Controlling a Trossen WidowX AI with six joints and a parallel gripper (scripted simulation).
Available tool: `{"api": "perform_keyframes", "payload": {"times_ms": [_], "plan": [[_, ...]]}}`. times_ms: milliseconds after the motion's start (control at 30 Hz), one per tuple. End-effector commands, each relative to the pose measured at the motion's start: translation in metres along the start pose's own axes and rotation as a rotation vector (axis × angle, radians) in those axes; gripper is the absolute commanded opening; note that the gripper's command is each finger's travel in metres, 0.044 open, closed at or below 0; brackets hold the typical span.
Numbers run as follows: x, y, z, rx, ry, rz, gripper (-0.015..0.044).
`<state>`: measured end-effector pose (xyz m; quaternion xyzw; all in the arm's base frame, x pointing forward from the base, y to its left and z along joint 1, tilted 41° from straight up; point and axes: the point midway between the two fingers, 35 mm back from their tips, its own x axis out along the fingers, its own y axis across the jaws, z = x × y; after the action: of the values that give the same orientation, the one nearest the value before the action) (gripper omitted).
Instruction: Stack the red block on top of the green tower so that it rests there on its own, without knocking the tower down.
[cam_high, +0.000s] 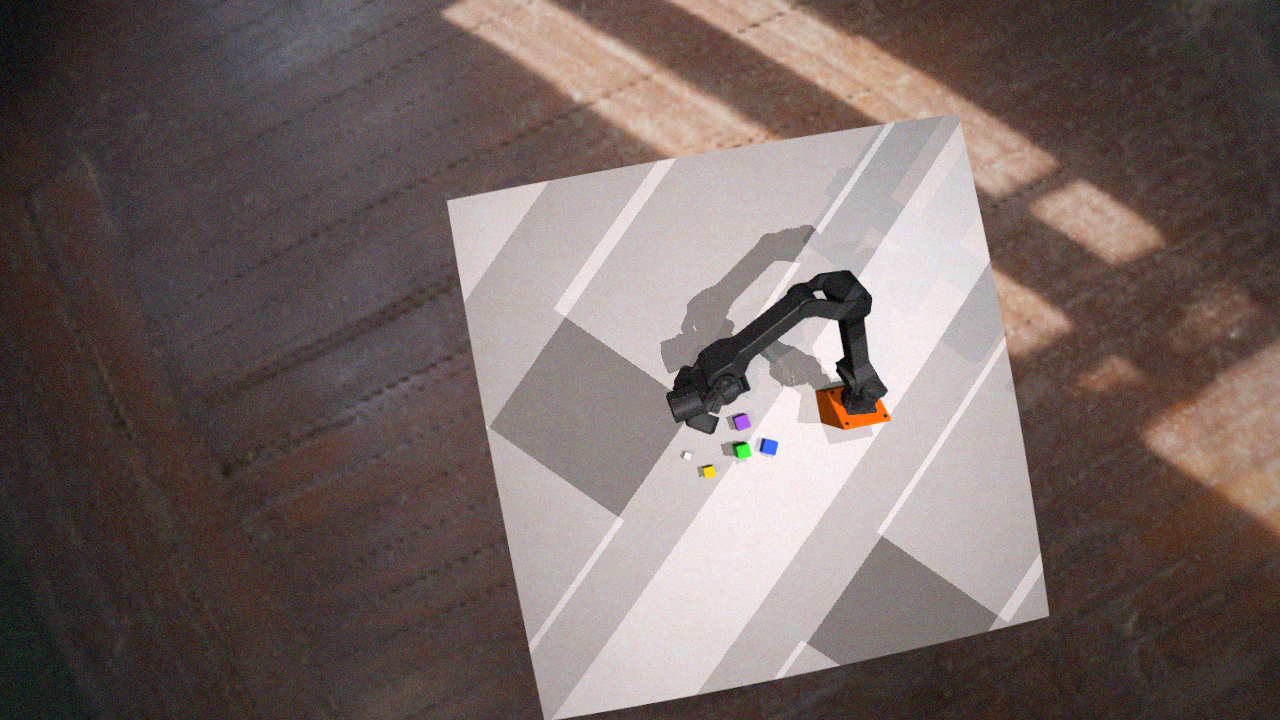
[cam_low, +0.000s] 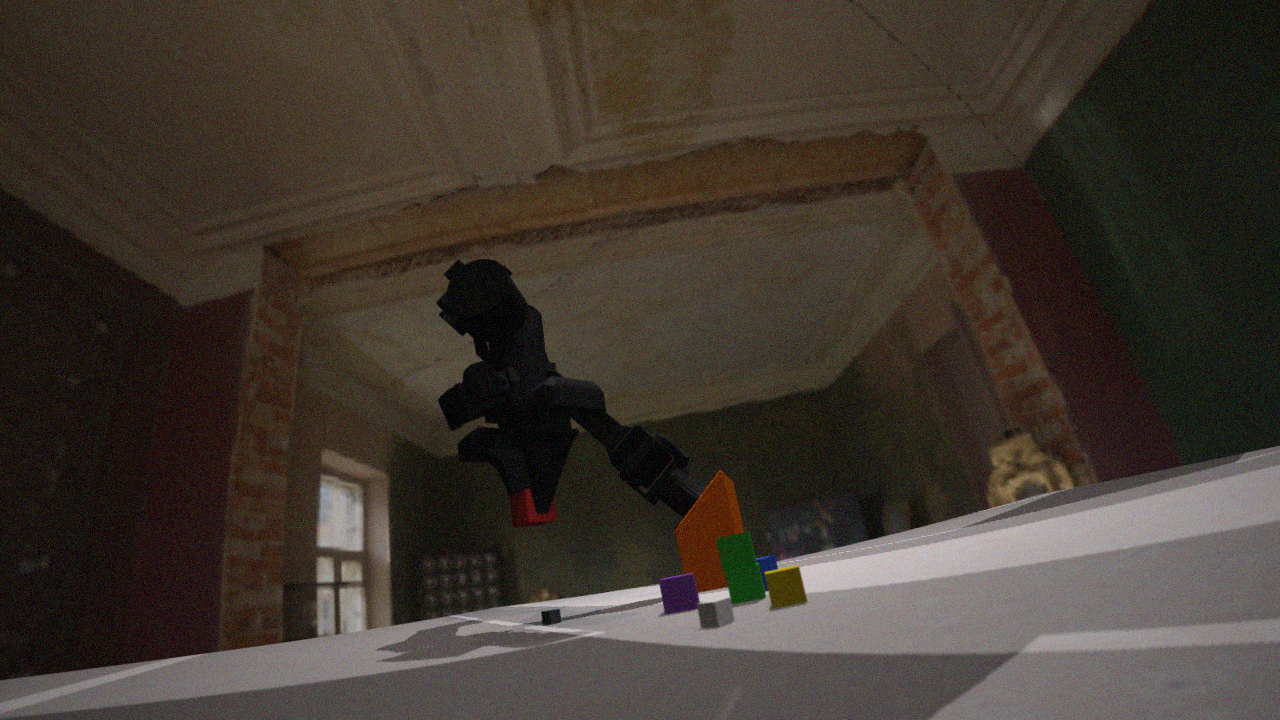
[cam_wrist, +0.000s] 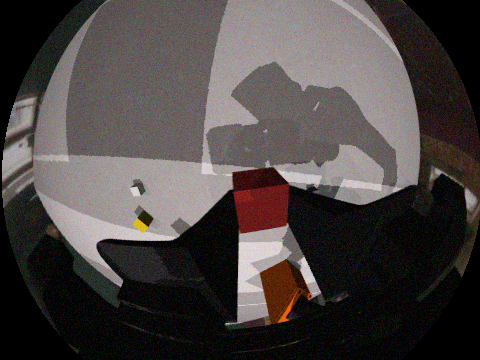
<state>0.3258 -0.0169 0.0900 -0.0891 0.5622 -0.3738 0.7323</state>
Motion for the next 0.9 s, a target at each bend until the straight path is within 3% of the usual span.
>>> {"api": "perform_keyframes", "payload": {"times_ms": [0, 367, 867], "plan": [[-0.019, 0.0, 0.001, 0.009, -0.004, 0.008, 0.0], [-0.021, 0.004, -0.003, 0.004, -0.002, 0.012, 0.0], [-0.025, 0.071, -0.069, -0.012, 0.012, 0.035, 0.0]]}}
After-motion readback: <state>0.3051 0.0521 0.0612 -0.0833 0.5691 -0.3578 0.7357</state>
